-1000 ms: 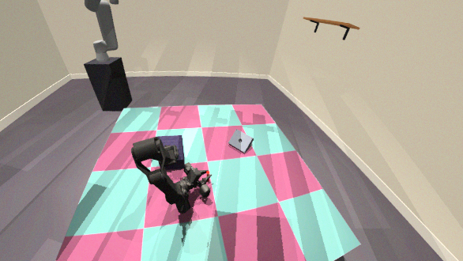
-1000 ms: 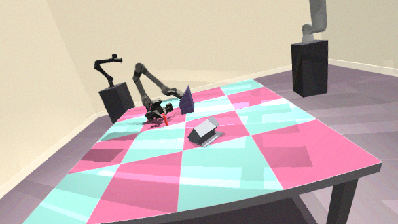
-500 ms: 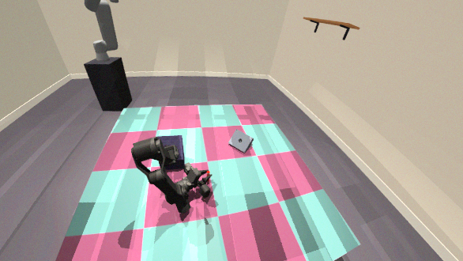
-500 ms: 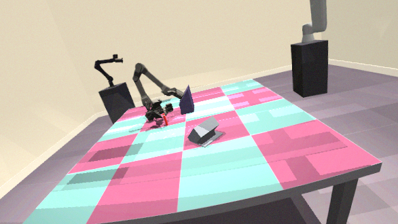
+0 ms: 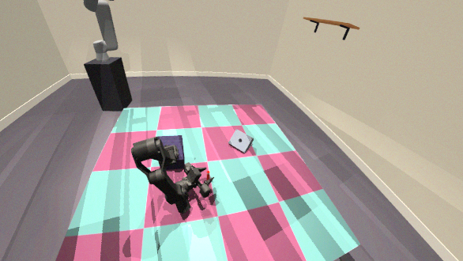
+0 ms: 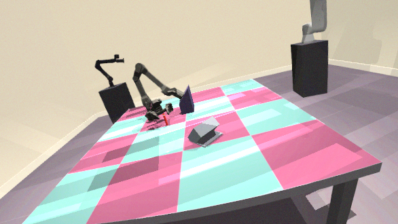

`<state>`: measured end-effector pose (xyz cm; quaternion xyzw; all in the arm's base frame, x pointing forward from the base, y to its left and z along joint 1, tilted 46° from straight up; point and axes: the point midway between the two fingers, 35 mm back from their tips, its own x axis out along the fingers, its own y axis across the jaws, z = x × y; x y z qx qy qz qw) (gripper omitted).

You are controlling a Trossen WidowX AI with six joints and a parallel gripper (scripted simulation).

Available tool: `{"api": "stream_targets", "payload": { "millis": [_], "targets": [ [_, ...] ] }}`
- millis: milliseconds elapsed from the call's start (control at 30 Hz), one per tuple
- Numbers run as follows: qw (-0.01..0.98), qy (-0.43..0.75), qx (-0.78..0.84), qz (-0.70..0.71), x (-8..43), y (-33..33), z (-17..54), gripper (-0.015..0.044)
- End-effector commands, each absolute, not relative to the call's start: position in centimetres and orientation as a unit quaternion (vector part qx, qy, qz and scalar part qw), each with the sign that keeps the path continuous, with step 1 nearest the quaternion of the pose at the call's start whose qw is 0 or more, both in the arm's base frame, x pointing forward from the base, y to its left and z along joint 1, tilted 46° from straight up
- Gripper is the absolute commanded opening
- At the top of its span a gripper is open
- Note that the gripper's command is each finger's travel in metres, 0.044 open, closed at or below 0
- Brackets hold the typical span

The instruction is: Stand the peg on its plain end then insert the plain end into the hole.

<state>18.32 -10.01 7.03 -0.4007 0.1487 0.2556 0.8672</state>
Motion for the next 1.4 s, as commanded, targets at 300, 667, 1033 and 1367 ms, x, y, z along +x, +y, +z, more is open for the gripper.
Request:
{"api": "stream_targets", "payload": {
  "millis": [300,667,1033,1367],
  "targets": [
    [0.867,0.149,-0.401,0.256,18.4,-10.0,7.1,0.044],
    [0.855,0.171,-0.407,0.272,19.3,-4.7,13.5,0.044],
    [0.868,0.146,-0.401,0.255,16.8,1.5,18.2,0.044],
    [0.87,0.238,-0.342,0.264,17.0,0.9,16.4,0.044]
  ]
}}
